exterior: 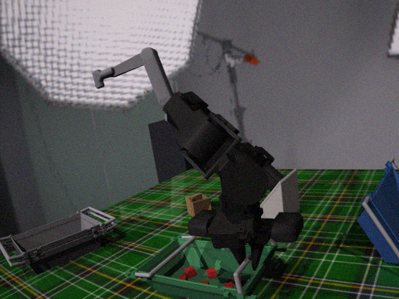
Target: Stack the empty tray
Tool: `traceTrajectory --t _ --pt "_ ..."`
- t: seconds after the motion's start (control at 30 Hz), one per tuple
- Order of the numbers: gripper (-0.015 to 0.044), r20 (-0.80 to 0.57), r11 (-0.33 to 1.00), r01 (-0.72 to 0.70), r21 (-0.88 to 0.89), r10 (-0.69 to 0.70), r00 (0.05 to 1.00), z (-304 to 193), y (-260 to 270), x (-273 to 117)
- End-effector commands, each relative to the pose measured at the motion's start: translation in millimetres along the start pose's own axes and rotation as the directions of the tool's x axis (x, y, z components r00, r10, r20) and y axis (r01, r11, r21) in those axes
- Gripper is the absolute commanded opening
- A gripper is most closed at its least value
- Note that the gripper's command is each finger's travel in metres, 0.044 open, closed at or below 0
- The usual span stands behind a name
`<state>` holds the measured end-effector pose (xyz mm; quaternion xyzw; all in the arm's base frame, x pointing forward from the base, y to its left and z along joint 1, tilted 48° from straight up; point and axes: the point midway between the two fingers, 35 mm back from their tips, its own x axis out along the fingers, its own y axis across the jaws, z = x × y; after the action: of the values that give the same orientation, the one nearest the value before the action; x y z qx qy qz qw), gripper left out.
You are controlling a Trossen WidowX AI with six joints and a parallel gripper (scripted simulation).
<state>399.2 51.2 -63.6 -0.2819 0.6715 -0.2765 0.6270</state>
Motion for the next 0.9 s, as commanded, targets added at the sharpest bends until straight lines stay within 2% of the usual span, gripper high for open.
traceTrajectory --t 0.0,0.17,0.53,0.87 --pt "0.0085 -0.007 1.0 0.004 0.005 -0.004 1.0 0.2 -17.0 9.3" --pt "0.0085 -0.007 1.0 0.006 0.005 -0.005 1.0 0.0 -29.7 22.3" --pt "0.0085 -0.007 1.0 0.004 0.004 -0.004 1.0 -0.3 -23.2 -19.3" --pt "0.0085 -0.004 1.0 0.007 0.003 -0.007 1.0 0.7 -24.3 -12.9"
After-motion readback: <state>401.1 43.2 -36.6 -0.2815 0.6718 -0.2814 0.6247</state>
